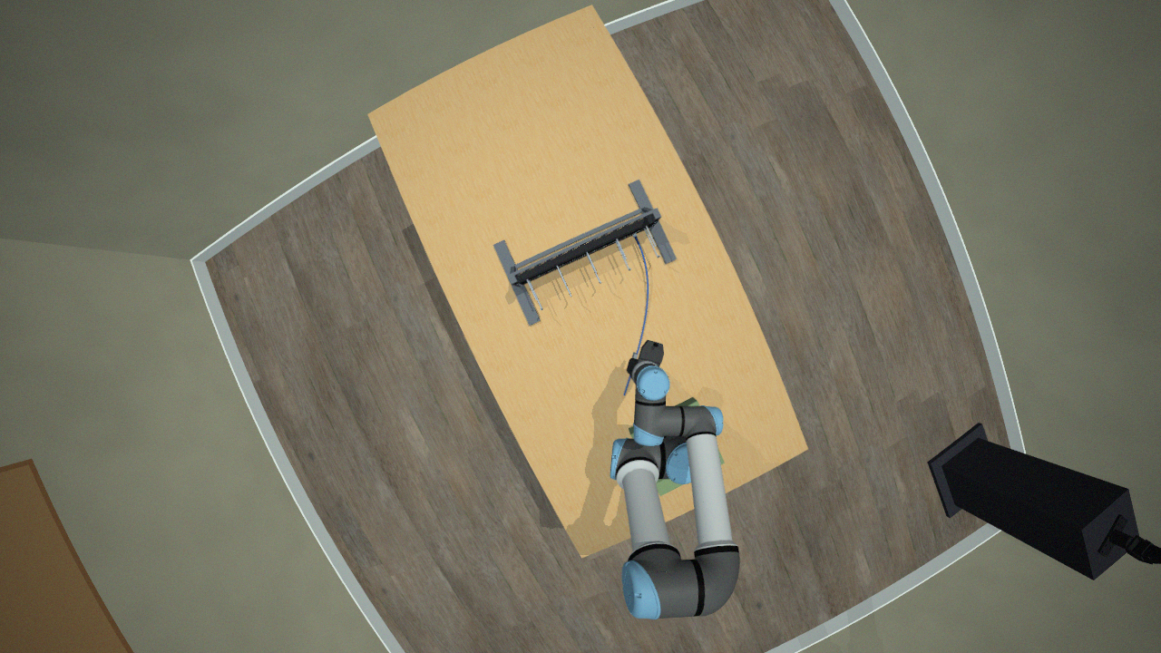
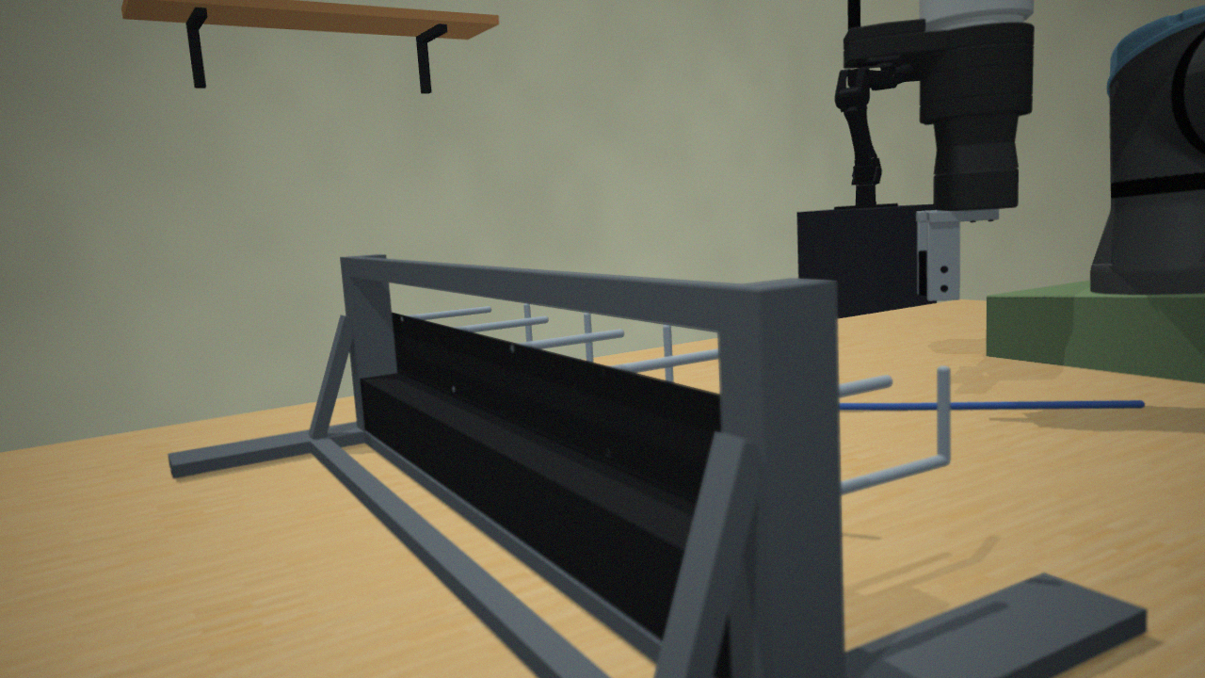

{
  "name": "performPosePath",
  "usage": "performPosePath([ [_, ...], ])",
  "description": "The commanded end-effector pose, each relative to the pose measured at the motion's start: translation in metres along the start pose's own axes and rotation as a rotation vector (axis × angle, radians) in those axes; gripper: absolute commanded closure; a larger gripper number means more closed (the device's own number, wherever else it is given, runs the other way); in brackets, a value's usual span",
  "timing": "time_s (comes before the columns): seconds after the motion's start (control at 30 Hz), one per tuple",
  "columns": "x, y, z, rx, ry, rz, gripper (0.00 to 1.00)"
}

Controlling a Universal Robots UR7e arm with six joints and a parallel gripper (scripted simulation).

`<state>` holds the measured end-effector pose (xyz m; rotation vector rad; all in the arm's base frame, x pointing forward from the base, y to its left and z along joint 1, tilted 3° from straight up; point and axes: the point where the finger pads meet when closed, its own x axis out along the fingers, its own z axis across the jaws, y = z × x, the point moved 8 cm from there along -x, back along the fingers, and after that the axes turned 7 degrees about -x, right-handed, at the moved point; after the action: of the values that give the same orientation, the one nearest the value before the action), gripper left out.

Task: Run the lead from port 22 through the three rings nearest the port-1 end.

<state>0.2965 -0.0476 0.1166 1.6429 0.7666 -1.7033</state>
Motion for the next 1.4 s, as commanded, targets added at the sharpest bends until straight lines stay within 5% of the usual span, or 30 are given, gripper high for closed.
performPosePath([
  [0.0,0.018,0.0,0.0,0.0,0.0,0.0,0.33],
  [0.53,0.064,0.0,0.001,0.0,0.0,0.0,0.33],
  [1.37,0.077,0.0,0.001,0.0,0.0,0.0,0.33],
])
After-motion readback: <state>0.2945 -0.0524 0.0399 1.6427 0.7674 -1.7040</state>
